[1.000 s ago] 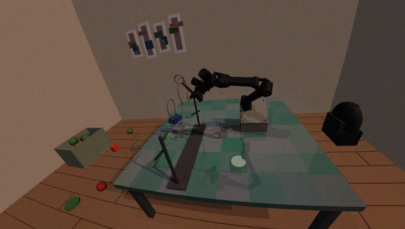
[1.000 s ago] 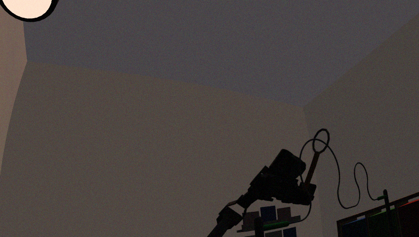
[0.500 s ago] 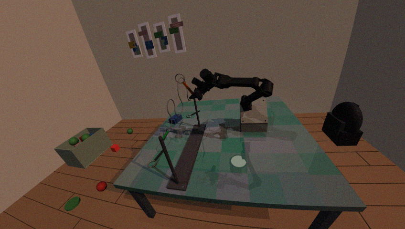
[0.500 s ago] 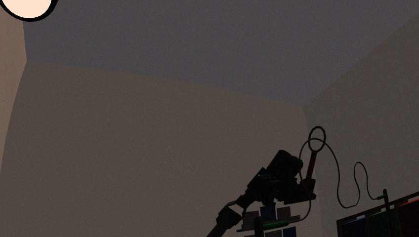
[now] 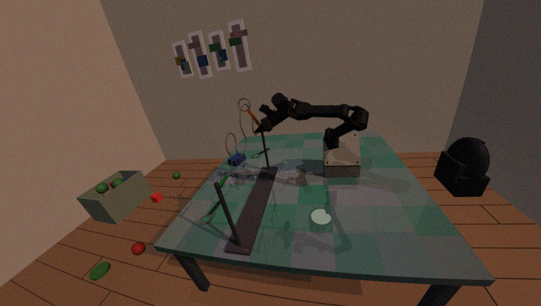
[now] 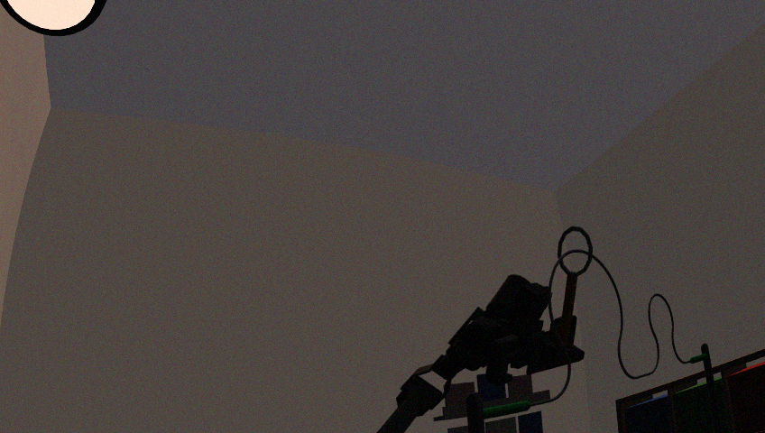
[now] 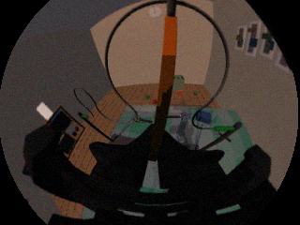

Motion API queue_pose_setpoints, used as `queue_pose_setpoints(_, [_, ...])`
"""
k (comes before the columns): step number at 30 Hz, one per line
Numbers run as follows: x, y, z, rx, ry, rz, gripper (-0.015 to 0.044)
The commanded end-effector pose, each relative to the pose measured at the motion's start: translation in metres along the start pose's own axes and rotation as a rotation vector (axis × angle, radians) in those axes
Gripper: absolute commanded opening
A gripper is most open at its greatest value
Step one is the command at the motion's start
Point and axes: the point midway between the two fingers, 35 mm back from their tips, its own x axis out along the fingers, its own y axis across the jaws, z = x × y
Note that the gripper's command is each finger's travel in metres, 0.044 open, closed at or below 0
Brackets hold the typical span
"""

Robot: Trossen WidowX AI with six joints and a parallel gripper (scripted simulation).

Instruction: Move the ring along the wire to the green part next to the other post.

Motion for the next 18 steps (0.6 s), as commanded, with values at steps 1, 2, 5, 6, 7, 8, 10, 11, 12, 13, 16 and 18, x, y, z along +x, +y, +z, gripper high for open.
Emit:
queue_pose_setpoints(1, [-0.0006, 0.0032, 0.0005, 0.047, -0.008, 0.029, -0.015])
queue_pose_setpoints(2, [-0.0006, 0.0037, 0.0005, 0.058, -0.009, 0.035, -0.015])
queue_pose_setpoints(5, [-0.0004, 0.0052, 0.0006, 0.091, -0.014, 0.053, -0.015])
queue_pose_setpoints(6, [-0.0004, 0.0058, 0.0007, 0.102, -0.015, 0.059, -0.015])
queue_pose_setpoints(7, [-0.0003, 0.0063, 0.0007, 0.113, -0.017, 0.064, -0.015])
queue_pose_setpoints(8, [-0.0003, 0.0068, 0.0008, 0.124, -0.018, 0.07, -0.015])
queue_pose_setpoints(10, [-0.0002, 0.0078, 0.0009, 0.145, -0.021, 0.082, -0.015])
queue_pose_setpoints(11, [-0.0002, 0.0083, 0.001, 0.156, -0.022, 0.088, -0.015])
queue_pose_setpoints(12, [-0.0002, 0.0089, 0.0011, 0.167, -0.024, 0.094, -0.015])
queue_pose_setpoints(13, [-0.0002, 0.0094, 0.0011, 0.178, -0.025, 0.1, -0.015])
queue_pose_setpoints(16, [-0.0002, 0.0109, 0.0014, 0.211, -0.03, 0.117, -0.015])
queue_pose_setpoints(18, [-0.0002, 0.0119, 0.0017, 0.233, -0.032, 0.129, -0.015])
